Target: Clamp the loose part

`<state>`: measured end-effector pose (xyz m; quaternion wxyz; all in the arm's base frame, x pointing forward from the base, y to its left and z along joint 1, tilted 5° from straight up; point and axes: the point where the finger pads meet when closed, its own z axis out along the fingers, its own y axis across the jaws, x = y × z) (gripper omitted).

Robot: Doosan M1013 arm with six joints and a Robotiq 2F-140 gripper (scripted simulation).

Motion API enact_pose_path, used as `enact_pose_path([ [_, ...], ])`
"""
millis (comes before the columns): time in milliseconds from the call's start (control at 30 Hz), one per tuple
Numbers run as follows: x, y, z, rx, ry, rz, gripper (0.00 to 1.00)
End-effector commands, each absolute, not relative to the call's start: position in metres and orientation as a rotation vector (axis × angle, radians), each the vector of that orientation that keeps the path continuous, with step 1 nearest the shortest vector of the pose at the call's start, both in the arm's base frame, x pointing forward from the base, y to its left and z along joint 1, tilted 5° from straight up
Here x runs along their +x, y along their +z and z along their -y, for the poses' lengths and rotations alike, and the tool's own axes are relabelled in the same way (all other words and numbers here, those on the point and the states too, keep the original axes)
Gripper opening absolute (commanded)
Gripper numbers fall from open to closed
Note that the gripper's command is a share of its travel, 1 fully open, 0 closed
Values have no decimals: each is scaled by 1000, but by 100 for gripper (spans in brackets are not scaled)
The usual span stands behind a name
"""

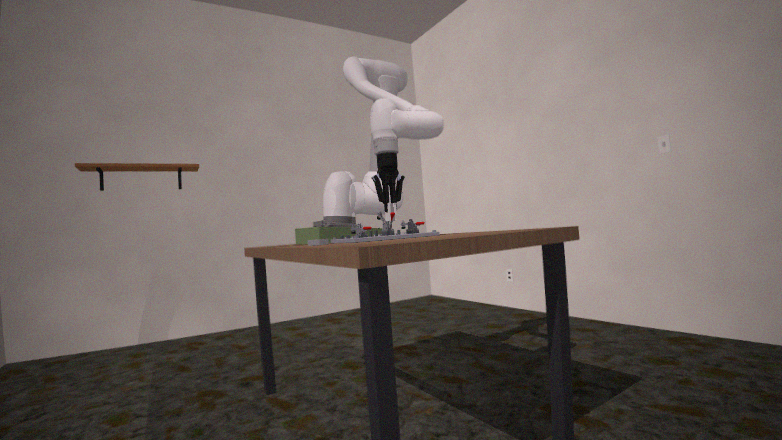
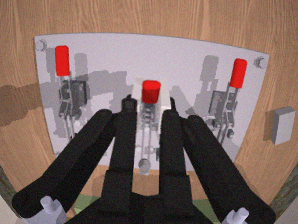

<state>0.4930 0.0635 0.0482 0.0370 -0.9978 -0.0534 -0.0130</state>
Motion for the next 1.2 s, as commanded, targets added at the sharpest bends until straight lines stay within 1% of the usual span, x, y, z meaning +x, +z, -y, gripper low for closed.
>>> enact_pose_path([
  [0,480,49,-65,-3055,-18,158,10],
  [1167,464,51,-63,-3055,-18,158,10],
])
